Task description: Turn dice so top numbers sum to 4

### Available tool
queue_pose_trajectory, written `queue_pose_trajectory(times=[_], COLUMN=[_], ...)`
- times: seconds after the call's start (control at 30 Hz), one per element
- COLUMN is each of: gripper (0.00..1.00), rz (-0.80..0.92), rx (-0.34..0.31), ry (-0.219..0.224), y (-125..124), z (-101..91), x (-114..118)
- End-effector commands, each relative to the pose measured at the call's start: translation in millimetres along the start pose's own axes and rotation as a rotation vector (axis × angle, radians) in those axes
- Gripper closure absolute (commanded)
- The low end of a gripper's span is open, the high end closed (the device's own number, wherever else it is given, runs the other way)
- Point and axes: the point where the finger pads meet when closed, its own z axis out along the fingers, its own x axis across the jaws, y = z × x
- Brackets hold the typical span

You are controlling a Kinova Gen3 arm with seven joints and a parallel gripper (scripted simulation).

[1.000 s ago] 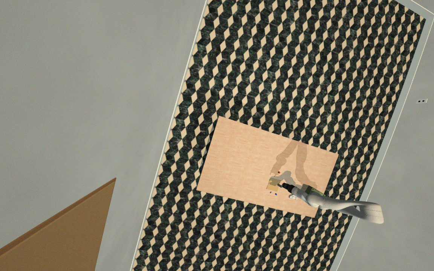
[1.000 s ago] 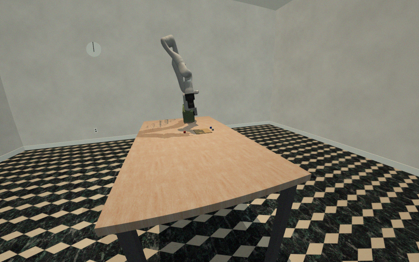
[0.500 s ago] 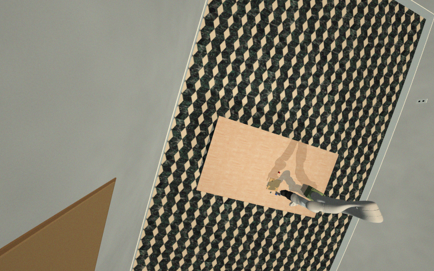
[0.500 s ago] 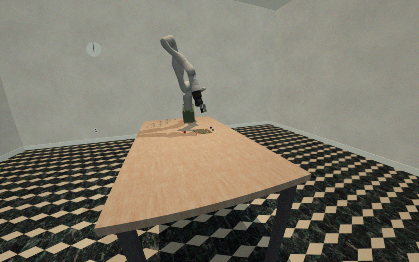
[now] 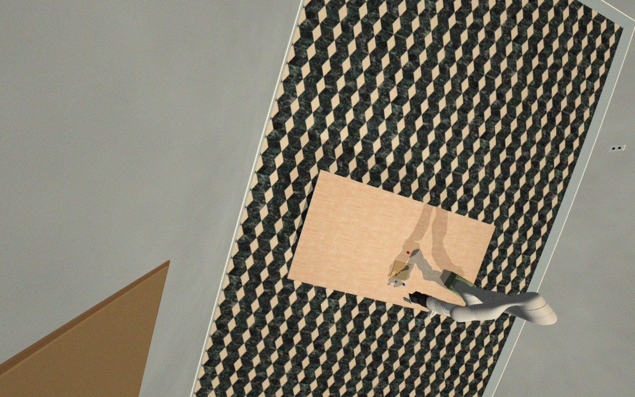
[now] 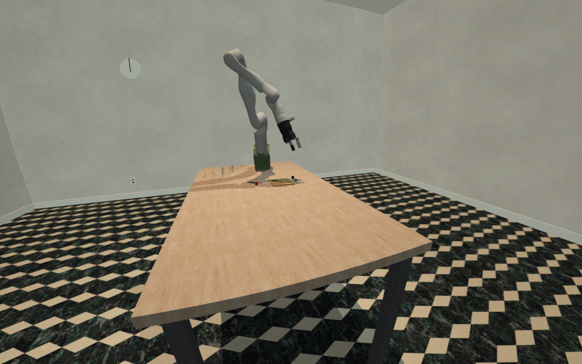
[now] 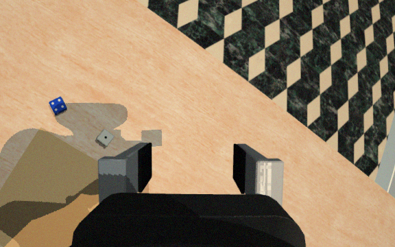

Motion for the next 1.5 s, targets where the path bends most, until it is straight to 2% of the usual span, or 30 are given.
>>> queue_pose_trajectory(times=[0.0,0.2,0.27,0.43,0.77,0.83,1.03,1.23,1.33,1.4,1.47], gripper=[0.00,0.00,0.00,0.00,0.00,0.00,0.00,0.00,0.00,0.00,0.00], rz=[-0.073,-0.245,-0.245,-0.395,-0.714,-0.714,-0.912,-1.114,-1.216,-1.216,-1.284], rx=[0.035,0.109,0.109,0.179,0.341,0.341,0.453,0.577,0.643,0.643,0.688], ry=[0.020,0.075,0.075,0.125,0.235,0.235,0.308,0.386,0.428,0.428,0.457], y=[-25.5,-80.5,-80.5,-130.2,-233.7,-233.7,-292.8,-344.0,-365.1,-365.1,-377.2], z=[-2.5,-14.2,-14.2,-28.4,-71.2,-71.2,-106.7,-149.4,-173.0,-173.0,-189.5], x=[6.1,14.9,14.9,15.3,-8.1,-8.1,-39.8,-85.2,-112.7,-112.7,-132.7])
